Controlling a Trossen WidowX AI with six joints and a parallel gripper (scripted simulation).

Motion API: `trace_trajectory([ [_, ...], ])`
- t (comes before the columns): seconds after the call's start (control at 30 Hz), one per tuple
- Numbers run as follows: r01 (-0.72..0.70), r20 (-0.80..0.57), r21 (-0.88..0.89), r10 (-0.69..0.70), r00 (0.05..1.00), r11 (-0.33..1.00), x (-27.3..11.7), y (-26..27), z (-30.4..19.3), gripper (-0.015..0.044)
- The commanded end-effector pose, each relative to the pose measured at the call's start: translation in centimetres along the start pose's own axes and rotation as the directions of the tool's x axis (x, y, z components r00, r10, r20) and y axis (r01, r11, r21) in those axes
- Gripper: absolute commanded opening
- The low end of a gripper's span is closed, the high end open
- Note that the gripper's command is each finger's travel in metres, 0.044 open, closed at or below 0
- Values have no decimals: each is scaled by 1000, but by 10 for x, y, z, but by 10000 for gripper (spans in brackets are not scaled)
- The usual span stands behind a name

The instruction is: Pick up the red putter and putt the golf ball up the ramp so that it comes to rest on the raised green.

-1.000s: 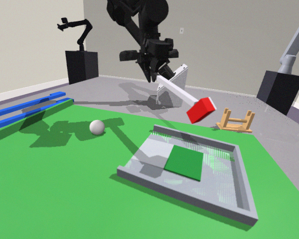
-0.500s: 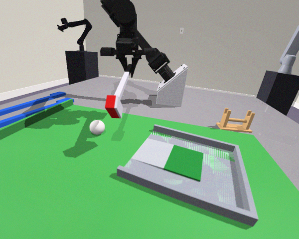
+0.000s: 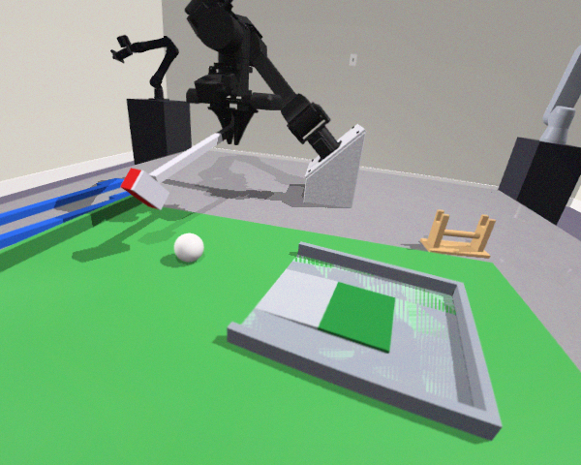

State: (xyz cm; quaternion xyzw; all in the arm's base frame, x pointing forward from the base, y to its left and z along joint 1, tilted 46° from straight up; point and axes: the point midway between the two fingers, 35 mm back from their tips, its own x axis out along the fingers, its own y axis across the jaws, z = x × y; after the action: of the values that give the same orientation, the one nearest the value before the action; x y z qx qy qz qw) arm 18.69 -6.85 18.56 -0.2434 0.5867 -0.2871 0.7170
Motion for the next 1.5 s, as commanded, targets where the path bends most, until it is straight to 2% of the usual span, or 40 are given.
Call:
trace_trajectory([
  [0.0,4,8,17,-4,1000,1000,2,-2,-1,0],
  [0.4,7,10,18,-7,1000,1000,38,-3,-1,0],
  [1.1,9,11,19,-9,1000,1000,67,-3,0,0],
  [1.47,13,3,21,-13,1000,1000,66,-5,-1,0],
])
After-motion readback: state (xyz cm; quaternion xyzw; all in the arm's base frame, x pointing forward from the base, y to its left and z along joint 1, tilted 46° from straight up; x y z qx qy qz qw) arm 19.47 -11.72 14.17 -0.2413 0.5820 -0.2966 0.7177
